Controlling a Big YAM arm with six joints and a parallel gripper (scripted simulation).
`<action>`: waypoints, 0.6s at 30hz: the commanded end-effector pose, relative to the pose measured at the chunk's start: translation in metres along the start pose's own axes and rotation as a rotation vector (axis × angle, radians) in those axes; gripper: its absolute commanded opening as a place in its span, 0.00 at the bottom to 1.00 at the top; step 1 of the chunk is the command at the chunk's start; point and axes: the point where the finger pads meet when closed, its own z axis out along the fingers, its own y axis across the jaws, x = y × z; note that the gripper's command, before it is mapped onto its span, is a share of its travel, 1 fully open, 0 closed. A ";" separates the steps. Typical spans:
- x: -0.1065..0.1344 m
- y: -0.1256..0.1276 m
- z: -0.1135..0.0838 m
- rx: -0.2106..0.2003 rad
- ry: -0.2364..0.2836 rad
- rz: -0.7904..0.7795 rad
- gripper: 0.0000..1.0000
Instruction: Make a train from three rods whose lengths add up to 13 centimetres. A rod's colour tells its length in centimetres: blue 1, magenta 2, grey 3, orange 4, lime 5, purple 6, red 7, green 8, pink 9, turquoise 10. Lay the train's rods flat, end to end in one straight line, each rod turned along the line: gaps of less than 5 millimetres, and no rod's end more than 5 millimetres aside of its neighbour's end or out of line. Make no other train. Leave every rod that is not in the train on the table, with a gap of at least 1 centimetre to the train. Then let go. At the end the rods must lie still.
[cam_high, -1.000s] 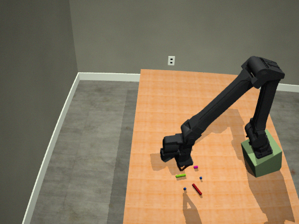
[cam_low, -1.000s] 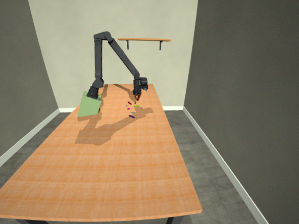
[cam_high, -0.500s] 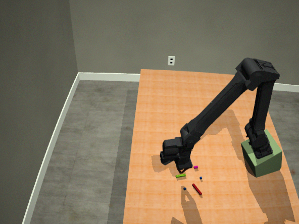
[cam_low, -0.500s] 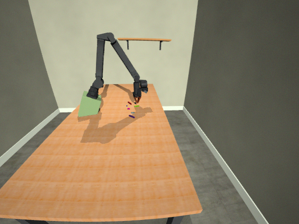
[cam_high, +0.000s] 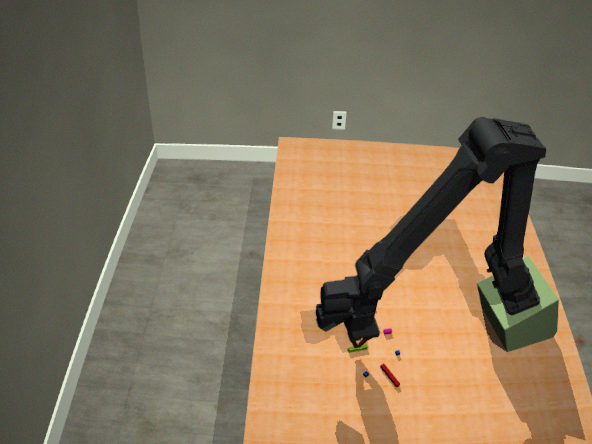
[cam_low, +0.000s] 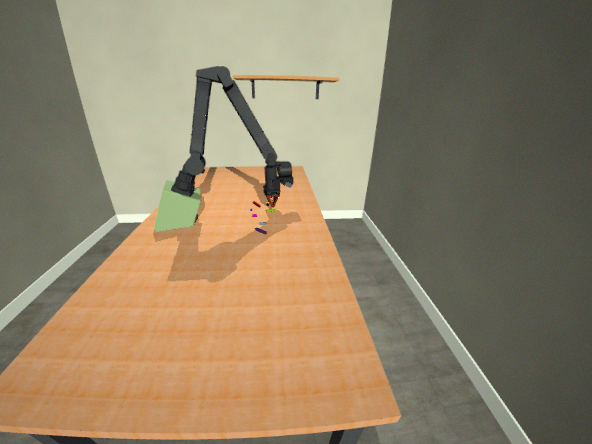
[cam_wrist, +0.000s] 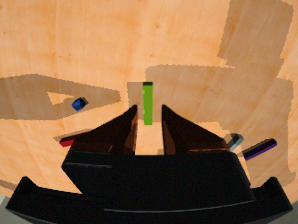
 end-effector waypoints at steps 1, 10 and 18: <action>0.006 0.006 0.009 -0.004 0.013 -0.004 0.23; 0.007 0.006 0.011 -0.005 0.018 -0.004 0.23; 0.007 0.006 0.011 -0.005 0.017 -0.005 0.23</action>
